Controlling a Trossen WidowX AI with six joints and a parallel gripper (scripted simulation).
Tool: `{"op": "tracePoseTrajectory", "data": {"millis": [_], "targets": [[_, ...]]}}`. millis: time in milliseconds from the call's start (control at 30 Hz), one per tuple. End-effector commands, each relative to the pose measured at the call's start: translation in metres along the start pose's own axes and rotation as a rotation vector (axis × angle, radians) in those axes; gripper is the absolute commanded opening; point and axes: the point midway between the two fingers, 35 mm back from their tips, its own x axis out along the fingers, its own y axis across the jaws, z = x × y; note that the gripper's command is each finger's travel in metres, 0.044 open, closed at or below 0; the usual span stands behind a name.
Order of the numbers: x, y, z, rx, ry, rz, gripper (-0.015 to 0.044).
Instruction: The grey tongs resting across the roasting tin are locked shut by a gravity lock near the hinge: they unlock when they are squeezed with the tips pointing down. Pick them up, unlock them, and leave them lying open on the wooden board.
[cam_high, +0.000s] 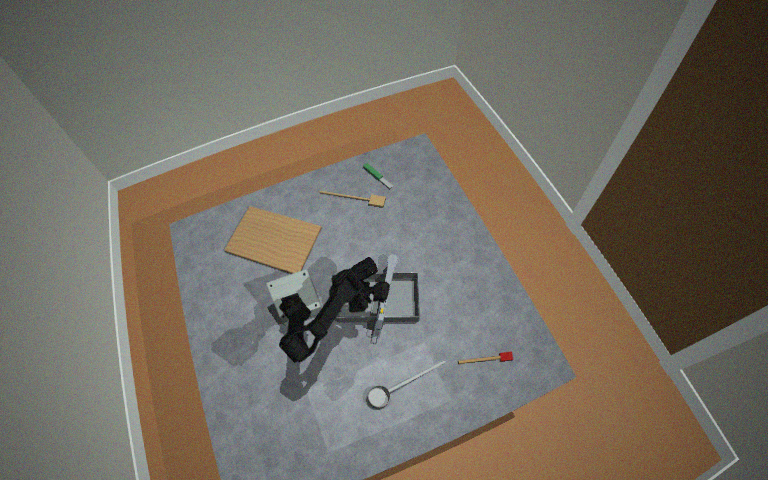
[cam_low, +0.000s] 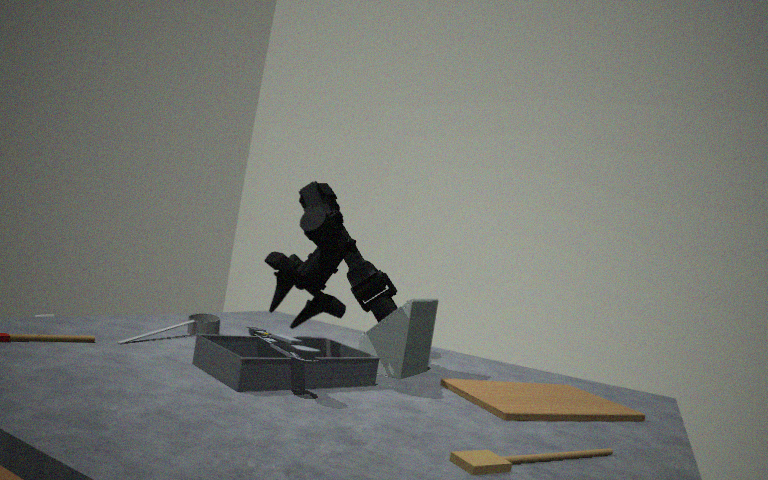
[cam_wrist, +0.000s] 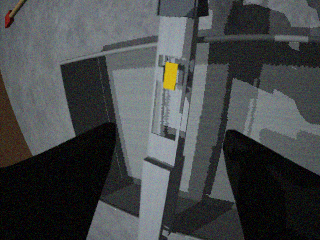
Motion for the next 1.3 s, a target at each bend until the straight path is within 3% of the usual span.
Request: {"op": "tracePoseTrajectory", "data": {"millis": [0, 1267], "targets": [[0.001, 0.000, -0.006, 0.000, -0.005, 0.000, 0.0260], [0.050, -0.001, -0.011, 0.004, 0.002, -0.015, 0.0260]]}}
